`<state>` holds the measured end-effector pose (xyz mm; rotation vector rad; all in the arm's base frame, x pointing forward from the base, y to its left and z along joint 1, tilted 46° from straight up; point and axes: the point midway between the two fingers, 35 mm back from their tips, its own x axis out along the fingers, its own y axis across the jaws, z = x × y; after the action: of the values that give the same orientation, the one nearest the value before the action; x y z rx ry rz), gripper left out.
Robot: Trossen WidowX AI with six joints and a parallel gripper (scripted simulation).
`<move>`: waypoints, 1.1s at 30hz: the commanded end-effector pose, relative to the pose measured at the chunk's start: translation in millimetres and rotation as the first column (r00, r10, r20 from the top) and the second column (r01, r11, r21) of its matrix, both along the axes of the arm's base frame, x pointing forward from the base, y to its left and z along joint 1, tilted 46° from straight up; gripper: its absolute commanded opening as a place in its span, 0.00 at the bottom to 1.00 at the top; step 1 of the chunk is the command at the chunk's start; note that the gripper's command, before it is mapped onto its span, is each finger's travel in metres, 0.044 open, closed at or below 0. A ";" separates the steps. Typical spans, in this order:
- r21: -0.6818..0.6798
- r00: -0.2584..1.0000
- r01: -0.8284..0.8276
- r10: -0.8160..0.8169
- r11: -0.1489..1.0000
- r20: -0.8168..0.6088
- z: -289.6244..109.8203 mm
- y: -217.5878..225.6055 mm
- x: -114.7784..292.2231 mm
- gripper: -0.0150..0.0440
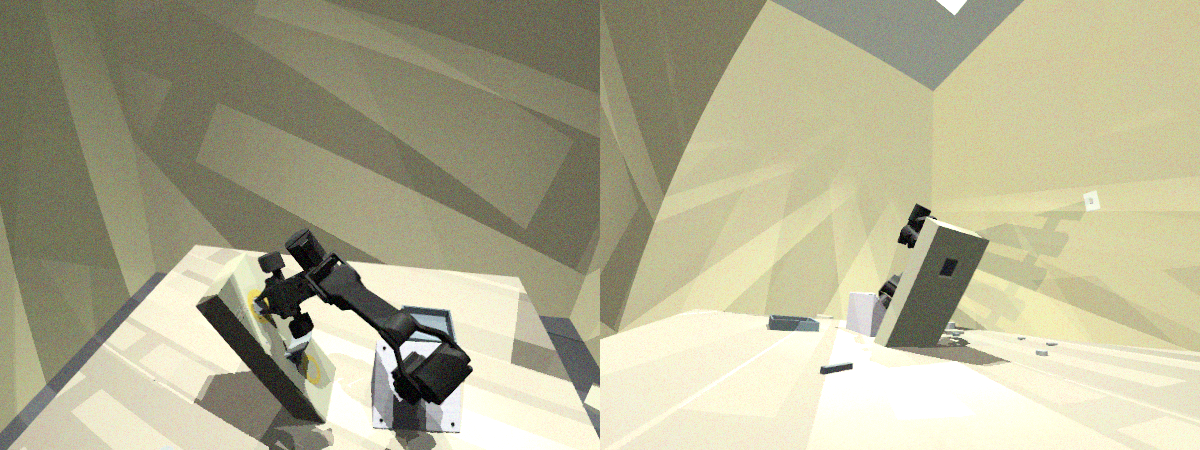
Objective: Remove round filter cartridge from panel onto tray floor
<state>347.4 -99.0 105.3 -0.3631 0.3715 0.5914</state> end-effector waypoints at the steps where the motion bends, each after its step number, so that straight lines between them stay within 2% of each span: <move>1: 0.084 0.997 0.056 -0.051 0.995 -0.066 -1.9 2.5 4.0 0.25; 8: 0.254 0.971 0.182 -0.134 0.950 -0.196 -1.9 2.6 4.1 0.25; 16: 0.413 0.915 0.338 -0.193 0.846 -0.354 -1.9 2.5 4.0 0.25; 25: 0.534 0.822 0.514 -0.208 0.671 -0.531 -1.8 2.4 3.9 0.25; 33: 0.581 0.719 0.659 -0.175 0.478 -0.673 -1.7 2.3 3.7 0.25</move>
<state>347.8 -98.9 105.3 0.7369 0.6448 0.2974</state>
